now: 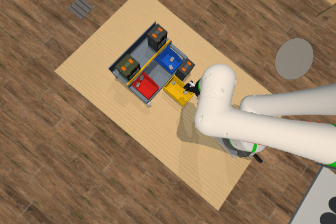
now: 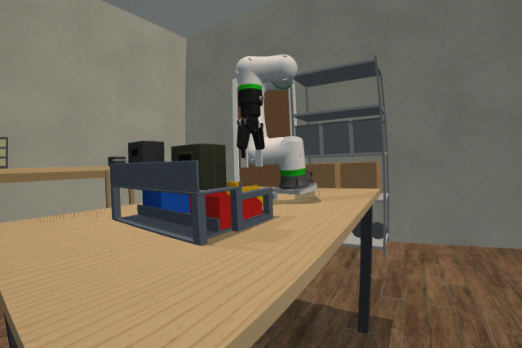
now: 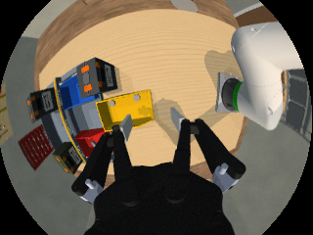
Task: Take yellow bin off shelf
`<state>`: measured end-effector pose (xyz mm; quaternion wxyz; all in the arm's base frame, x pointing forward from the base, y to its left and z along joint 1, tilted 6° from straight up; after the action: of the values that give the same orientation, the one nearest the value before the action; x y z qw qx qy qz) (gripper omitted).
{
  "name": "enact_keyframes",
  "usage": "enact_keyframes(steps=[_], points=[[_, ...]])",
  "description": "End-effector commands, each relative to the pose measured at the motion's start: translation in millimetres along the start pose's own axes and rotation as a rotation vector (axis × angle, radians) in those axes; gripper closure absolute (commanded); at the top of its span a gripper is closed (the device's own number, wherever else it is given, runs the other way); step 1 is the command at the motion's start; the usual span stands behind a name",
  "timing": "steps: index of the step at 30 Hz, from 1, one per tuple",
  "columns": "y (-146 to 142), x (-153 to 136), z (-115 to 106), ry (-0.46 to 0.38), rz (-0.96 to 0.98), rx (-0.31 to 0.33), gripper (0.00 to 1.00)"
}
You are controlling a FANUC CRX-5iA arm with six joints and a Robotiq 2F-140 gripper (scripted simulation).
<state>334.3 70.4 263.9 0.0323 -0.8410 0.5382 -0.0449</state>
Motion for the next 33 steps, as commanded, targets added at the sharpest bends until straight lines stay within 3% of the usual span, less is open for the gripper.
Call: enact_keyframes(steps=[1,33], points=[[-0.1,0.0,-0.3,0.000,0.000,0.000,0.43],[-0.1,0.0,12.9,0.000,0.000,0.000,0.43]])
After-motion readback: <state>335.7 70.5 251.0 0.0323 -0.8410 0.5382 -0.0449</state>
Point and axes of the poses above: the point where the finger pads meet when closed, its own z axis out along the fingers, its own y axis across the jaws, x = y × z, the point moved 9 cm from there along -z, back along the fingers, and after that the axes turned 15 degrees about -z, right-handed, at the moved point
